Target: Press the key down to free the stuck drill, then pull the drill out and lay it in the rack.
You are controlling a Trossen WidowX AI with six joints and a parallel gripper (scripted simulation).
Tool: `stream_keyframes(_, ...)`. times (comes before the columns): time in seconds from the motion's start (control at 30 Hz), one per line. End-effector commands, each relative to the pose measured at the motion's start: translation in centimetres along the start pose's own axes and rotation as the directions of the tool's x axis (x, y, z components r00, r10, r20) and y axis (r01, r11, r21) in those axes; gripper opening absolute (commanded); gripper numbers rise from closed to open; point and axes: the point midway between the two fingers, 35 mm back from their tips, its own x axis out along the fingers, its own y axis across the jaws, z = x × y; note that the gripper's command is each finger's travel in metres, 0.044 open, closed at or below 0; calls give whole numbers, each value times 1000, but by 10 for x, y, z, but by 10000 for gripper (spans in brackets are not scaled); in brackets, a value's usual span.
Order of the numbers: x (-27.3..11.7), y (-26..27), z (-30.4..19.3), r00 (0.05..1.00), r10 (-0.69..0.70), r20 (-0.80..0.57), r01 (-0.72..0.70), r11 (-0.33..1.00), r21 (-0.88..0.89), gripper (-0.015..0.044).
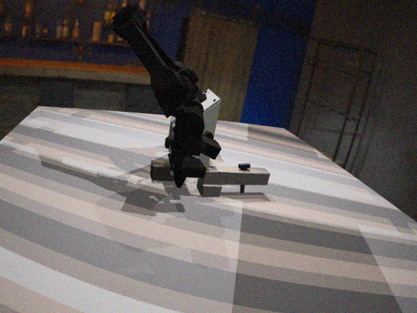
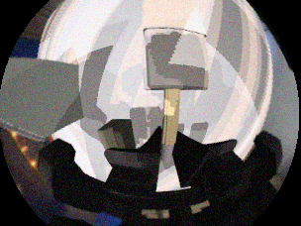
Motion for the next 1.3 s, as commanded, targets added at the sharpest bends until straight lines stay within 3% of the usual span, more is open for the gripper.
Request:
stream_keyframes(0.0, 0, 0, -5, 1000, -4, 2, 4, 1000, 0, 0)
stream_keyframes(1.27, -3, -3, -62, 1000, -4, -1, 4, 1000, 1, 0)
